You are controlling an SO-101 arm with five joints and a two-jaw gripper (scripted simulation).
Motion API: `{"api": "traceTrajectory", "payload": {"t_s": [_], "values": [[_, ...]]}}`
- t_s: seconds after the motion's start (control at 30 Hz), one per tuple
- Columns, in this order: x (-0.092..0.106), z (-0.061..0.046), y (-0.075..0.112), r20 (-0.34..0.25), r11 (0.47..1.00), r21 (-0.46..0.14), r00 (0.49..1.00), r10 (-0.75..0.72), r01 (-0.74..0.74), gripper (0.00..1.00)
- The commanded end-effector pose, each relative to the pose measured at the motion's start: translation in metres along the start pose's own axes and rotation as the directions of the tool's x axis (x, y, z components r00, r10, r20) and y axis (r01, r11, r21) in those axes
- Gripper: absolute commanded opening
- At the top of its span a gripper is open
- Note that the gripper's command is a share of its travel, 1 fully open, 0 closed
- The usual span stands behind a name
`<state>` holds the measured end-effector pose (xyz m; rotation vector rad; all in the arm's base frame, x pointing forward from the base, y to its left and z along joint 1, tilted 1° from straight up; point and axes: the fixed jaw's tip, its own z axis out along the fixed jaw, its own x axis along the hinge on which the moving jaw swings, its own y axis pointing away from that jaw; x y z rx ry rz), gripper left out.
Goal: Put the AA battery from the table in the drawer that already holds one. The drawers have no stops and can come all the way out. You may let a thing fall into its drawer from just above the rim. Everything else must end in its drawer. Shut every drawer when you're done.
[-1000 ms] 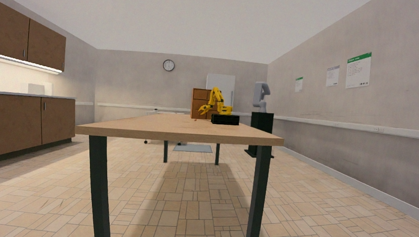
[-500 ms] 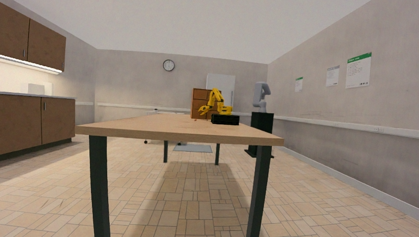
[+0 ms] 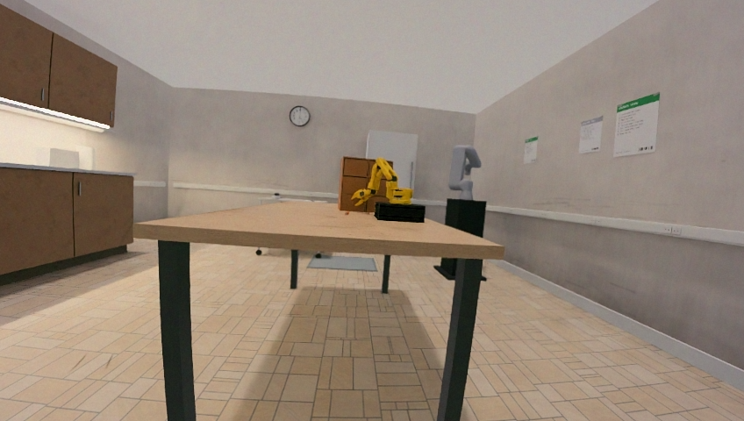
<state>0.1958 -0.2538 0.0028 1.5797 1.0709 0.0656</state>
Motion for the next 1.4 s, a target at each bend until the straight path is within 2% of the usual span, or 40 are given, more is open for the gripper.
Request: {"api": "traceTrajectory", "payload": {"t_s": [0.0, 0.27, 0.33, 1.37], "values": [[-0.0022, 0.0036, -0.0015, 0.007, 1.0, 0.003, 1.0, 0.015, -0.015, 0.21], [-0.0022, 0.0036, -0.0015, 0.007, 1.0, 0.003, 1.0, 0.015, -0.015, 0.21], [-0.004, 0.0089, -0.0043, 0.014, 1.0, 0.007, 1.0, 0.018, -0.018, 0.21], [-0.0038, 0.0099, -0.0087, 0.02, 1.0, 0.01, 1.0, 0.02, -0.02, 0.21]]}}
